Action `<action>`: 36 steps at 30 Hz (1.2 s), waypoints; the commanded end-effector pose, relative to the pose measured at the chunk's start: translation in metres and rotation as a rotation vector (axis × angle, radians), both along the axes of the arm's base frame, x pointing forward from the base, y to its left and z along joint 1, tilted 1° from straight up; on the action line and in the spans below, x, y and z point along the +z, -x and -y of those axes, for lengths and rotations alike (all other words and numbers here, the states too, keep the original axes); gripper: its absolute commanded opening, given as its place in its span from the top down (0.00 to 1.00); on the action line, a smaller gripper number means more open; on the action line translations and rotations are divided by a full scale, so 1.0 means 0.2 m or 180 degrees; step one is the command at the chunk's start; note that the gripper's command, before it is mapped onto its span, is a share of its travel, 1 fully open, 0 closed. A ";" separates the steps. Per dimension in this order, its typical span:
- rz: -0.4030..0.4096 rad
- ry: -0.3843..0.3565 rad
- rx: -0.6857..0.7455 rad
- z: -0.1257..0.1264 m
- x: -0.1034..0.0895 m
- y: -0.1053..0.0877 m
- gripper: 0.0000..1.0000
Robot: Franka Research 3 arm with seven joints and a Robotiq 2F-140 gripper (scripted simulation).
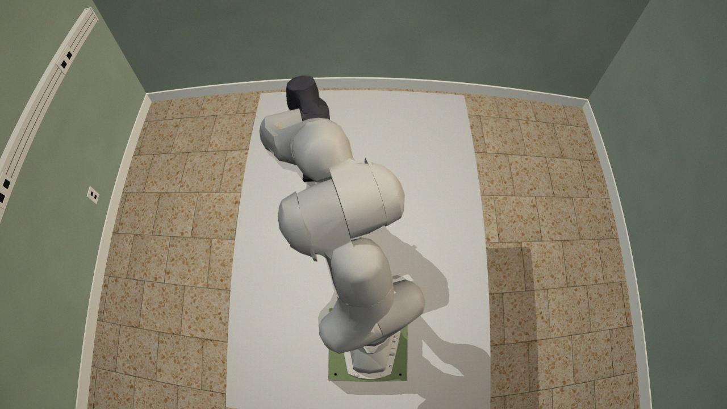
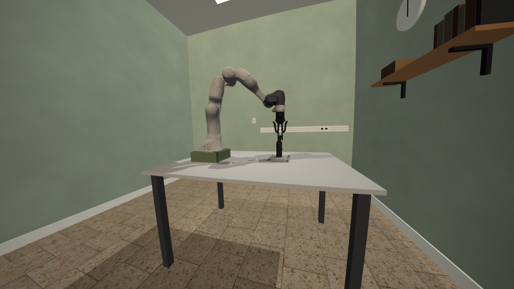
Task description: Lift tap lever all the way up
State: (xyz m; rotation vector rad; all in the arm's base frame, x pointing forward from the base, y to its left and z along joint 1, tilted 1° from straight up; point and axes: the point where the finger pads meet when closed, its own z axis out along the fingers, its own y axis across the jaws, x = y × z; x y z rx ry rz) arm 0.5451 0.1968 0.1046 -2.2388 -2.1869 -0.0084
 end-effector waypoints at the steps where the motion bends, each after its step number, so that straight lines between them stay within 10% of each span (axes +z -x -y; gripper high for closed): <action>1: -0.0001 0.0011 0.0011 0.02 0.02 0.00 0.90; 34: -0.0001 0.0011 0.0011 0.02 0.02 0.00 0.90; 35: -0.0001 0.0011 0.0011 0.02 0.02 0.00 0.56; 36: -0.0001 0.0011 0.0011 0.02 0.02 0.00 0.56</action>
